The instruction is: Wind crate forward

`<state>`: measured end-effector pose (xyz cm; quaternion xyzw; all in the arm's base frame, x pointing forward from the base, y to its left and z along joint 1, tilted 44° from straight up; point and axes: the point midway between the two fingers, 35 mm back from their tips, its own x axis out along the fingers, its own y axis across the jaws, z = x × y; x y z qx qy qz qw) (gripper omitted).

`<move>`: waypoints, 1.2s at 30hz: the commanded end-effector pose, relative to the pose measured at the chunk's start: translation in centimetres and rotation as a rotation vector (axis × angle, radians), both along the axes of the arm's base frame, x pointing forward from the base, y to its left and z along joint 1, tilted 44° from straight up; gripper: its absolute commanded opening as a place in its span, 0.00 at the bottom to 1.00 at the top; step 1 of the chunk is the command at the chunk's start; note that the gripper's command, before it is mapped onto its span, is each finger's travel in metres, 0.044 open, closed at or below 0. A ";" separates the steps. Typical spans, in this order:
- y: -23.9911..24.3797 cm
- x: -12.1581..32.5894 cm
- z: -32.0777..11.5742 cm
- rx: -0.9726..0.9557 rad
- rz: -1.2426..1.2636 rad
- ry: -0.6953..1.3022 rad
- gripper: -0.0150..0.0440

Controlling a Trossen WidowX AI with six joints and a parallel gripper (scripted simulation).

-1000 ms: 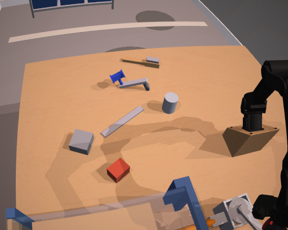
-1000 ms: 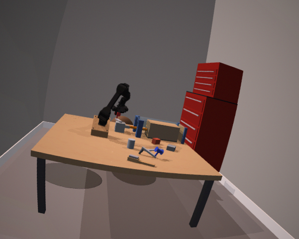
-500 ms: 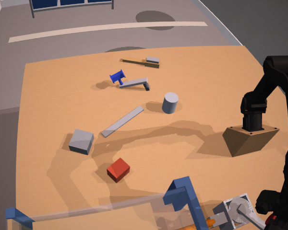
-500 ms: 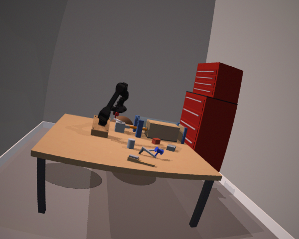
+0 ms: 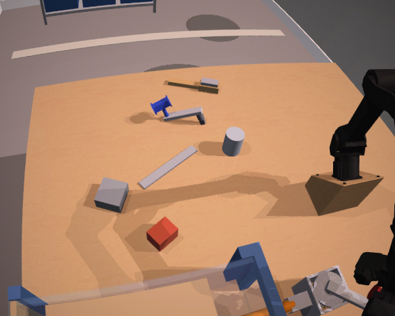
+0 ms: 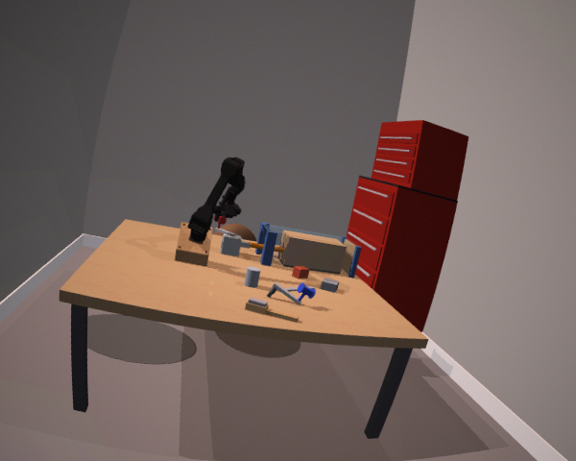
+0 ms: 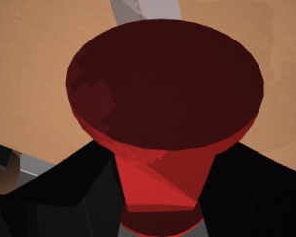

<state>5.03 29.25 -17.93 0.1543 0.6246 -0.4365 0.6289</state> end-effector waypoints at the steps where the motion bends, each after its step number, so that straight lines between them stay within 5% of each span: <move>1: -1.3 -0.6 0.5 -0.035 -0.003 0.008 0.25; 36: -4.3 -1.6 3.0 -0.039 -0.003 0.009 0.25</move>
